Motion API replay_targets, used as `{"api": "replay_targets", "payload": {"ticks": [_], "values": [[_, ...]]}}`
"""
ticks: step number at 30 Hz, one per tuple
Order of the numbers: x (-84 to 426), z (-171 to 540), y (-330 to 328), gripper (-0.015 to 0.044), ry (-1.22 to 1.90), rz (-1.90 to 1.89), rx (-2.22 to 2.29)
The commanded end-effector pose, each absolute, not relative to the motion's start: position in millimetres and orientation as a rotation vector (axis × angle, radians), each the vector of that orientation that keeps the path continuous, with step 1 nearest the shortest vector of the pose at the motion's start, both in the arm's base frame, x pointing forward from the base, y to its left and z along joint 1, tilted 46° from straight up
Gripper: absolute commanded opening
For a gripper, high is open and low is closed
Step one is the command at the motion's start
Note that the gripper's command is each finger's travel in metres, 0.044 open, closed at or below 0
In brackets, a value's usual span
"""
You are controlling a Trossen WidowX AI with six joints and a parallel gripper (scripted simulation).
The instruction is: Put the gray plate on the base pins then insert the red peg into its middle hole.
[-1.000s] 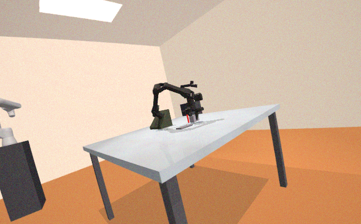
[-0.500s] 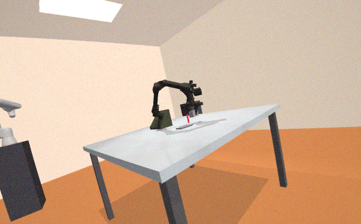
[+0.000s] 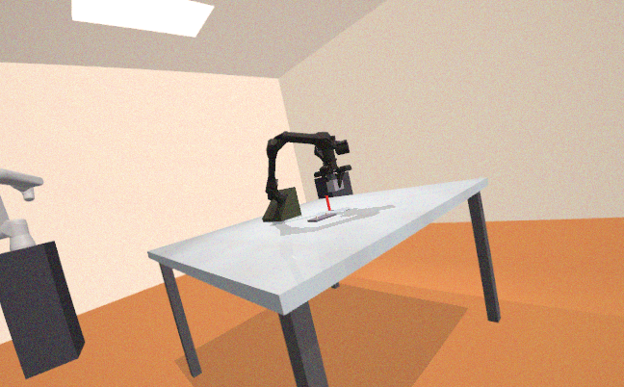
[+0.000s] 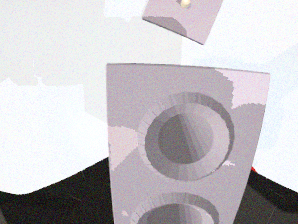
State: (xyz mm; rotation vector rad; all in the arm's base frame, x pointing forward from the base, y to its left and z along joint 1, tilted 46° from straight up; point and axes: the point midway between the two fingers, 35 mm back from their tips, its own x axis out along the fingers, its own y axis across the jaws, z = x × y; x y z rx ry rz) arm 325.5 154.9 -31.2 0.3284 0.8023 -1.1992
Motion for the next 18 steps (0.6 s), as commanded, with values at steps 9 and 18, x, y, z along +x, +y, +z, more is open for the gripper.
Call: {"api": "replay_targets", "payload": {"ticks": [9,18], "values": [[320,-8,170,0.0,0.794,-1.2,0.352],[333,-1,146,0.0,0.767,-1.222,0.406]]}}
